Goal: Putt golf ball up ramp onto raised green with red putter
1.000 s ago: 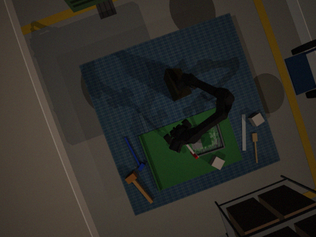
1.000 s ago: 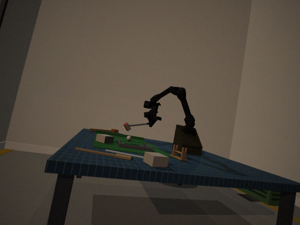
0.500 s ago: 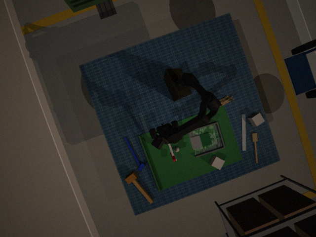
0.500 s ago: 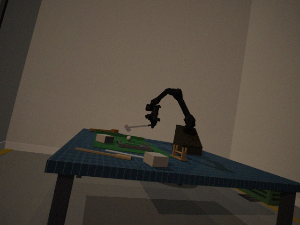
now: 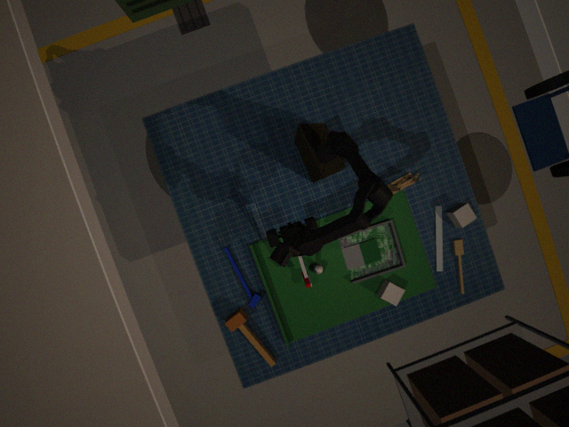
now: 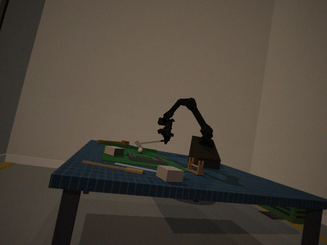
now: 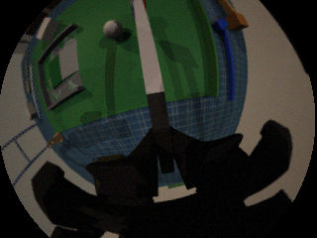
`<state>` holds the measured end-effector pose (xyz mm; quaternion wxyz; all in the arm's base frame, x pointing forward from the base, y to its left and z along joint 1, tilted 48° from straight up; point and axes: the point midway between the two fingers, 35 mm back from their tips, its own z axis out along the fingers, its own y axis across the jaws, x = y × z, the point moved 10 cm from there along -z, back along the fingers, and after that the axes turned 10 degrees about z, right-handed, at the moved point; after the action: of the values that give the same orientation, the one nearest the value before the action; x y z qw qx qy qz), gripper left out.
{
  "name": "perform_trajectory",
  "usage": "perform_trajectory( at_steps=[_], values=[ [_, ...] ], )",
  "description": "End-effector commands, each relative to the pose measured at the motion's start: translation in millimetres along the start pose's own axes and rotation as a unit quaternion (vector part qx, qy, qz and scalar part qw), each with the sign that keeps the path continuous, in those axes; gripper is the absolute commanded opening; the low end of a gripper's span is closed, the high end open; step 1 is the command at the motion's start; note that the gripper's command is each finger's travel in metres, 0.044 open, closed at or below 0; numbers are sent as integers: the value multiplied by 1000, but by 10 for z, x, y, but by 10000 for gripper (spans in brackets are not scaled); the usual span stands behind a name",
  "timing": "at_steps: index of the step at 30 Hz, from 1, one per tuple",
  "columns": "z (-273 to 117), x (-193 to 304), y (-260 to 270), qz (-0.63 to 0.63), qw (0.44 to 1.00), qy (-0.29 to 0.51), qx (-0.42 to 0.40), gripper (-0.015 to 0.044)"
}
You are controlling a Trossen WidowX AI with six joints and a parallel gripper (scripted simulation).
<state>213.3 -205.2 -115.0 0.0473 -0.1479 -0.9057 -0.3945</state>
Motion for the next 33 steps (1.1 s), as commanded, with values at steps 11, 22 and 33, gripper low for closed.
perform_trajectory(
  at_steps=[11,22,33],
  values=[
    [174,0,-12,3,1000,-8,-2,0],
    [327,2,-8,3,1000,-8,-3,0],
    [296,-11,-25,0,1000,-5,0,0]
  ],
)
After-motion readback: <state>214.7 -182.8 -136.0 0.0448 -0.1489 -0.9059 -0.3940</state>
